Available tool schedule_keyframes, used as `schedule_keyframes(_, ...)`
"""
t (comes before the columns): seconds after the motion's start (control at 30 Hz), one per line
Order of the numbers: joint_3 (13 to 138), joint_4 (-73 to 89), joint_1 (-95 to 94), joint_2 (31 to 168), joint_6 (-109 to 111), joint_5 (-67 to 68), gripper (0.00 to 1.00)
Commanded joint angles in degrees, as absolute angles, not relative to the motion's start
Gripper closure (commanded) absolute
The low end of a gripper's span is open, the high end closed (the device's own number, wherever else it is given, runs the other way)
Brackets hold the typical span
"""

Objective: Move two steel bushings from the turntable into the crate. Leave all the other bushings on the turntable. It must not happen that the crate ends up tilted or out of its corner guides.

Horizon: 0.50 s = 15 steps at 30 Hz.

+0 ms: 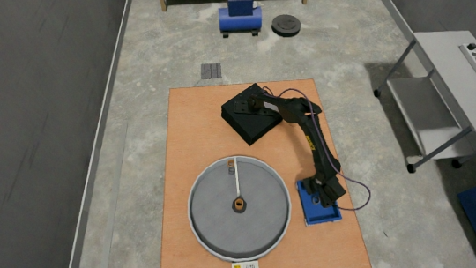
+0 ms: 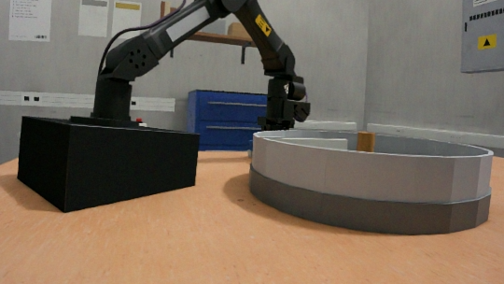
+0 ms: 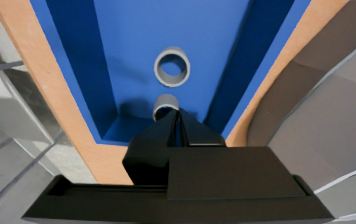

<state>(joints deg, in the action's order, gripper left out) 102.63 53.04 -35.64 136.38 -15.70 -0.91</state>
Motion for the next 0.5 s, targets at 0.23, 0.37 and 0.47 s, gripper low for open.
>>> schedule_keyframes(0.23, 105.4, 53.0, -35.2, 136.3, -15.3, -0.1, 0.87)
schedule_keyframes(0.37, 105.5, 52.8, -35.2, 136.4, -15.3, -0.1, 0.87)
schedule_keyframes(0.47, 105.5, 52.8, -35.2, 136.4, -15.3, -0.1, 0.87)
